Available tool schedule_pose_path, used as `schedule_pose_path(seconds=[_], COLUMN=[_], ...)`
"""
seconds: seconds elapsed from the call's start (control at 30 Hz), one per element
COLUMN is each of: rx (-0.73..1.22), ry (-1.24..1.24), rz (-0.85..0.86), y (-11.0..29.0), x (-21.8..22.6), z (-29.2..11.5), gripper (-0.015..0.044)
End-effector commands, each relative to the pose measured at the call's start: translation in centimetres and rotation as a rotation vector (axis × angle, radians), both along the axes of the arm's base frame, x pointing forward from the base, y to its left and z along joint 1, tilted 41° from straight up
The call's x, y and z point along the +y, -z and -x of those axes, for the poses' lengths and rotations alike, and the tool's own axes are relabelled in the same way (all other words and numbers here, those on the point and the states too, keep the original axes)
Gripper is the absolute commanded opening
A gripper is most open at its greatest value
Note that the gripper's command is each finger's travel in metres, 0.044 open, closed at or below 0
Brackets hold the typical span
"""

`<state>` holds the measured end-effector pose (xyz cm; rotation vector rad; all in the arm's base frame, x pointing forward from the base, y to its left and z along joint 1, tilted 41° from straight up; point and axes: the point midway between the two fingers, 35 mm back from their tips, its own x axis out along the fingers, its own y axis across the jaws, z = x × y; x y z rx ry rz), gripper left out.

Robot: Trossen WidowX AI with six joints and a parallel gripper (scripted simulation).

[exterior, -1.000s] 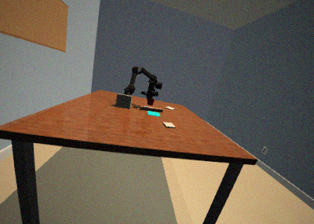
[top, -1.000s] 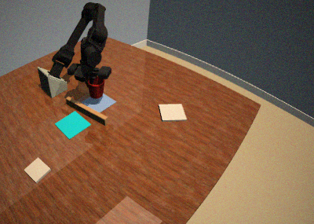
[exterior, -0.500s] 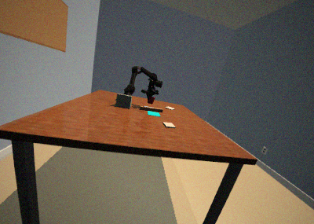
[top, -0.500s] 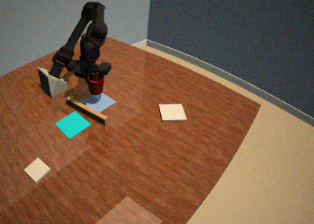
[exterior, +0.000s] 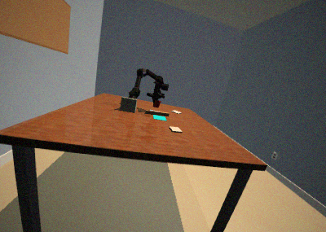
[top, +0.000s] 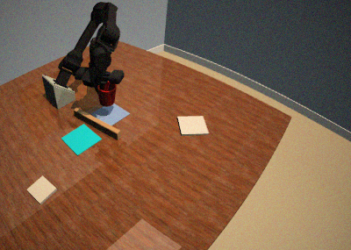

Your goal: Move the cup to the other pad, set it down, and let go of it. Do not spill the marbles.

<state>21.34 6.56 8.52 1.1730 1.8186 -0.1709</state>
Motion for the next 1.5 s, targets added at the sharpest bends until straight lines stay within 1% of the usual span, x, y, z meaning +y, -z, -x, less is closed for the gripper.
schedule_pose_path(seconds=[0.0,1.47], rx=[-0.005,-0.014], ry=[-0.002,-0.004], rz=[0.002,0.009], y=[0.4,6.0], x=[-0.5,-7.0], z=[-0.3,-3.3], gripper=[0.0000,0.0000])
